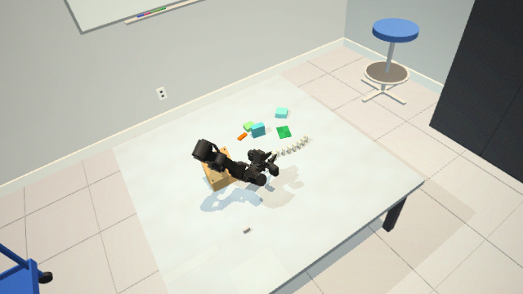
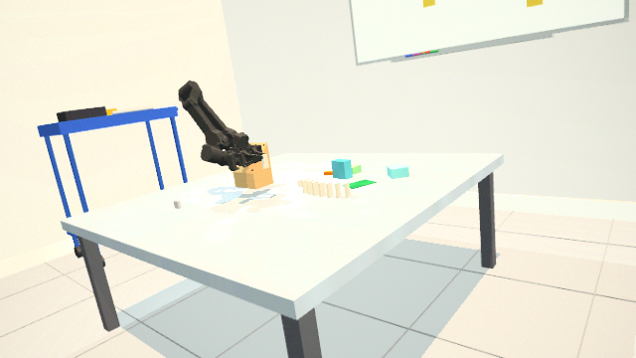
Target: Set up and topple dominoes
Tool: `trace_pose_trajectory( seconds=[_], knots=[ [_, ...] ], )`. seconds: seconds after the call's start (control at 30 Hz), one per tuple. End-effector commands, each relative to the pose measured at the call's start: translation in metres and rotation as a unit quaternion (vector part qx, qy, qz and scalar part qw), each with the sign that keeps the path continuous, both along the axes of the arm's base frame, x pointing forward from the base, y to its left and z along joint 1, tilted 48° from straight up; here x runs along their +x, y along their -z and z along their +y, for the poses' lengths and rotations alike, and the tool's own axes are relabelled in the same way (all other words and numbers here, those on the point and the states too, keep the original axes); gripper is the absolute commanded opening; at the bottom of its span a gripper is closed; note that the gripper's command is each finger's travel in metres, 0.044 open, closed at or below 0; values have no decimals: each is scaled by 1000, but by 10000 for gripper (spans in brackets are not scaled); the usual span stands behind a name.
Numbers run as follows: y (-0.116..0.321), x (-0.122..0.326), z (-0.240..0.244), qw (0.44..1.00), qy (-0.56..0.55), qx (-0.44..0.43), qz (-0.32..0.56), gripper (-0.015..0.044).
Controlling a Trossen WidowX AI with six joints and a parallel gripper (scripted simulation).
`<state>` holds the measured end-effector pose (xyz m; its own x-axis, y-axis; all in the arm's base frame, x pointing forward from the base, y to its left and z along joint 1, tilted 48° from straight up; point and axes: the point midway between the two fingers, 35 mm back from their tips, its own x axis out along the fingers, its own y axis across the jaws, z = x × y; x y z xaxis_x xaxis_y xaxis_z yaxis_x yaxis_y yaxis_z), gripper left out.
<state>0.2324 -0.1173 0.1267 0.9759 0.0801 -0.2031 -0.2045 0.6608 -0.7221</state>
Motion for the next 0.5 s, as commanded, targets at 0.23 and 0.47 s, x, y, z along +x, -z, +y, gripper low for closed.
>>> trace_pose_trajectory(
  seconds=[0.23,0.47],
  knots=[
    [11,2,-18,1000,-1,1,5,107],
    [20,3,-30,1000,-1,1,7,107]
  ],
)
